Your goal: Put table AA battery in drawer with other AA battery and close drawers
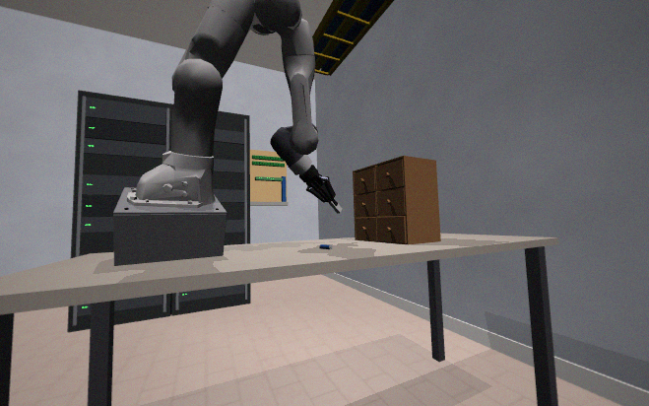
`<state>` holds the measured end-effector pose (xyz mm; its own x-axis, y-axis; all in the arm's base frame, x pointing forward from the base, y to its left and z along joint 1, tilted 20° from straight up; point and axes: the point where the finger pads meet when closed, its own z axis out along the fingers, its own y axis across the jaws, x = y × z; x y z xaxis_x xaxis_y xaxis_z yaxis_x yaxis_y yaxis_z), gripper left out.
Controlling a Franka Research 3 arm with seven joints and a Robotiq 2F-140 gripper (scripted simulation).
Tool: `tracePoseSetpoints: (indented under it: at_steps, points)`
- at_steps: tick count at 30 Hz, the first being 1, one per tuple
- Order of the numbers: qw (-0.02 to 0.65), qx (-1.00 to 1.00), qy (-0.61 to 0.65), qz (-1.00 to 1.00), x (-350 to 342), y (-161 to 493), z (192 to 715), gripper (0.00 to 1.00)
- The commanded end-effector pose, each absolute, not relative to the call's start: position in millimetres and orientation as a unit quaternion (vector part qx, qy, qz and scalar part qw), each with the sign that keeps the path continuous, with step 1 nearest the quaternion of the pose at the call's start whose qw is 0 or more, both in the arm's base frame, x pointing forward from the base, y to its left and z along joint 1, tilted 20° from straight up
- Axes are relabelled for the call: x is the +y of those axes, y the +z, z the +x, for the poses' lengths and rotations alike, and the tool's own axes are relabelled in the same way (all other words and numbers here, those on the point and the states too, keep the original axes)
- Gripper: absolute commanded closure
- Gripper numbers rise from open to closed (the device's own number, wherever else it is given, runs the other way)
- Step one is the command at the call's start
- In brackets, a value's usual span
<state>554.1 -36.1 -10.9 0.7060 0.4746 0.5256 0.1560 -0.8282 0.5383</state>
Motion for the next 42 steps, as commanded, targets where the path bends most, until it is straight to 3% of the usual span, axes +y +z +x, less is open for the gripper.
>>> tracePoseSetpoints:
  at_steps: [1, 3, 4, 27, 42]
  points:
    - [0.204, 0.092, 0.435, 0.872, -46.5, -4.1, 565.9, 1.0]
    - [0.199, 0.079, 0.451, 0.866, -46.5, -4.1, 565.9, 1.0]
    - [0.197, 0.074, 0.458, 0.864, -46.5, -4.1, 565.9, 0.8]
    - [0.183, 0.037, 0.494, 0.849, -47.3, -5.7, 567.2, 0.8]
    - [0.183, 0.037, 0.494, 0.849, -64.4, -42.7, 594.3, 0.8]
